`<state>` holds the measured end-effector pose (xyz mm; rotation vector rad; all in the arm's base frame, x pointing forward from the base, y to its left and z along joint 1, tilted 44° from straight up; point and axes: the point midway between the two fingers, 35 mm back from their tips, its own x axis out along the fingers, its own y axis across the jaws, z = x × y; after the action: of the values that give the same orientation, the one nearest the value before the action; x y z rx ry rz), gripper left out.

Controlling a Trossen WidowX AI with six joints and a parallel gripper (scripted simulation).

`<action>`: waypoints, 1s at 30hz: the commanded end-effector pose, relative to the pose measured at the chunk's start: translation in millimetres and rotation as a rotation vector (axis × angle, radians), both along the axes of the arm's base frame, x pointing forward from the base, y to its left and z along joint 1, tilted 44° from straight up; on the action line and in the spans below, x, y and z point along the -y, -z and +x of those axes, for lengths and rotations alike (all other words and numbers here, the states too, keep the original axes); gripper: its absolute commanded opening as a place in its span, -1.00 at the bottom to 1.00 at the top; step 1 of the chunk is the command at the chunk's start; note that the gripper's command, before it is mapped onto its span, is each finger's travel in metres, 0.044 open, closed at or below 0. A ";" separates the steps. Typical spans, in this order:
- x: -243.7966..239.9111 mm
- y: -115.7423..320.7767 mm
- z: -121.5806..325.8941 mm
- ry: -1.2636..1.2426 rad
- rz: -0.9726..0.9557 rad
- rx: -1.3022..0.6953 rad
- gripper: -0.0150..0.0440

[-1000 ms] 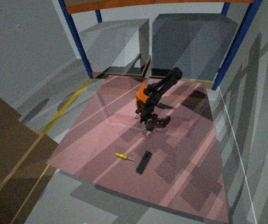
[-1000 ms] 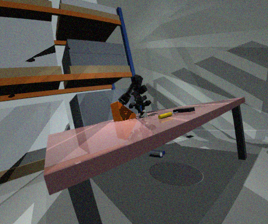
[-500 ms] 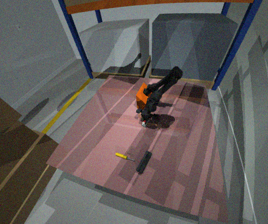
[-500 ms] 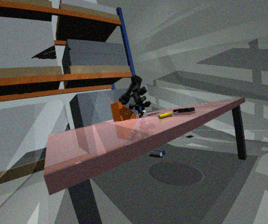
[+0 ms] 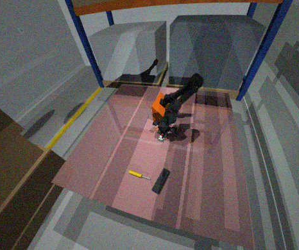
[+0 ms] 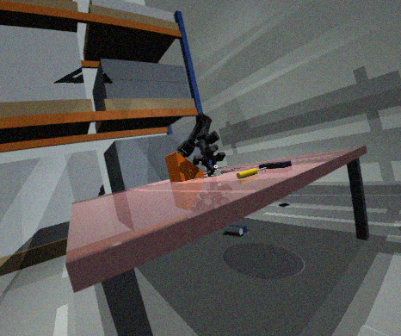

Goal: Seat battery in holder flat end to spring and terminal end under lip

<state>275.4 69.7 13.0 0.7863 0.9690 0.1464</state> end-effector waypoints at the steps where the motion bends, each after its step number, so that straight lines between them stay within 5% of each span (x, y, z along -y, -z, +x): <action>1: -1.5 -0.6 -3.5 0.003 0.000 0.004 -0.25; 30: -4.9 2.6 -13.0 -0.031 -0.015 -0.041 -0.25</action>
<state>264.5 73.1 14.1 0.7656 0.9887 0.1420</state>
